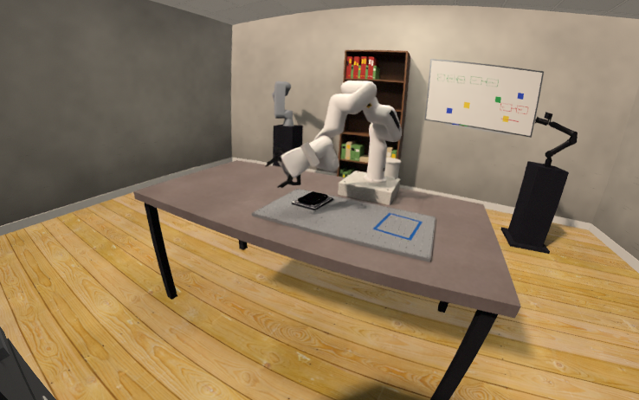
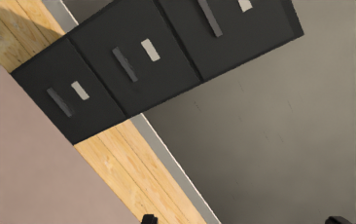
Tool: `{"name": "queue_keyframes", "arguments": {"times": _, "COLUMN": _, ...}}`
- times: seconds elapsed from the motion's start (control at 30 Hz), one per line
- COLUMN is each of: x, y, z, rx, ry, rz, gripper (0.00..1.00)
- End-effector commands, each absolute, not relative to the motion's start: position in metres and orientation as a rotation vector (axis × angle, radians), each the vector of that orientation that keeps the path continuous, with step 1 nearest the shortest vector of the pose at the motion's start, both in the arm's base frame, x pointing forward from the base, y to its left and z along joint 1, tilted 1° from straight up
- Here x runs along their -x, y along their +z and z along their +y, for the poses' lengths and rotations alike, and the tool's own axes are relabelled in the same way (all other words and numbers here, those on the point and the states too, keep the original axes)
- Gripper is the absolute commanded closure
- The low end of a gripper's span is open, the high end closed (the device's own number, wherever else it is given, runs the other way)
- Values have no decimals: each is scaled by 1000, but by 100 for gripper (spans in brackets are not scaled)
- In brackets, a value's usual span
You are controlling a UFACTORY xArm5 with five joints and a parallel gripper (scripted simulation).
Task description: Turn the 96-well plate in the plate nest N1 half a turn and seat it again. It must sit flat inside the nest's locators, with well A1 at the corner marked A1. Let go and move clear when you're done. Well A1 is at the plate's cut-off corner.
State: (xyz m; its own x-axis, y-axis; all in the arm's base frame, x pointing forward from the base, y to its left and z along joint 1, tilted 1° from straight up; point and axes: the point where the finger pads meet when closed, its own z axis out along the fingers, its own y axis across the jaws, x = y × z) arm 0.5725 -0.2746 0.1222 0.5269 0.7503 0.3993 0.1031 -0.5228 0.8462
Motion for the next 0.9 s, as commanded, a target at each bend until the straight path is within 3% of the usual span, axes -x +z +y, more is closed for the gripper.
{"name": "queue_keyframes", "arguments": {"times": 0.0, "x": -573, "y": 124, "z": -275, "rx": -1954, "ry": 1015, "rz": 694, "gripper": 0}}
{"name": "queue_keyframes", "arguments": {"times": 0.53, "x": -573, "y": 124, "z": -275, "rx": -1954, "ry": 1015, "rz": 694, "gripper": 0}}
{"name": "queue_keyframes", "arguments": {"times": 0.87, "x": -598, "y": 133, "z": -239, "rx": -2218, "ry": 1025, "rz": 654, "gripper": 0}}
